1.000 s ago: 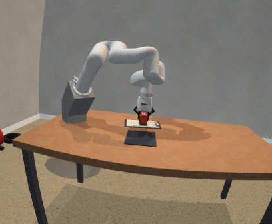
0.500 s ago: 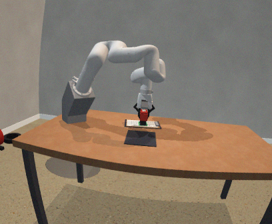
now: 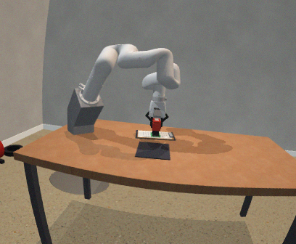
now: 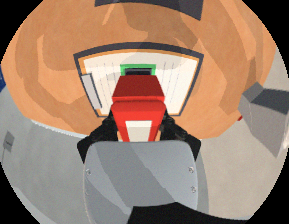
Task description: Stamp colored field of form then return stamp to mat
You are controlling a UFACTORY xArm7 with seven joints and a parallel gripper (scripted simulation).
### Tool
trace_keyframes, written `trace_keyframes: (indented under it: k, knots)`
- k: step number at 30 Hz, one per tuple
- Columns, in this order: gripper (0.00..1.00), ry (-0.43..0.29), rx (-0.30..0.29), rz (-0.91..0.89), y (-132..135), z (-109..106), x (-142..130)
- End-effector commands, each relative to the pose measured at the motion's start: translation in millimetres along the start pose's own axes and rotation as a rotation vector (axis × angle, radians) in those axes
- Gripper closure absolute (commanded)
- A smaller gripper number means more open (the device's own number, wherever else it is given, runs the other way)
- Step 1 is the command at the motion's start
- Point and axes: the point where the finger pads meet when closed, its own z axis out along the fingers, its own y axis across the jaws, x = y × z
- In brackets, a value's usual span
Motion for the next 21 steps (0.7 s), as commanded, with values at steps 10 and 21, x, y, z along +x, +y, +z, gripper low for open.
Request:
trace_keyframes:
  k: [10, 21]
  knots:
    - [0.67, -0.003, 0.003, 0.0, -1.1, -28.0, -1.3]
    - [0.67, -0.003, 0.003, 0.0, -1.3, -39.8, -1.0]
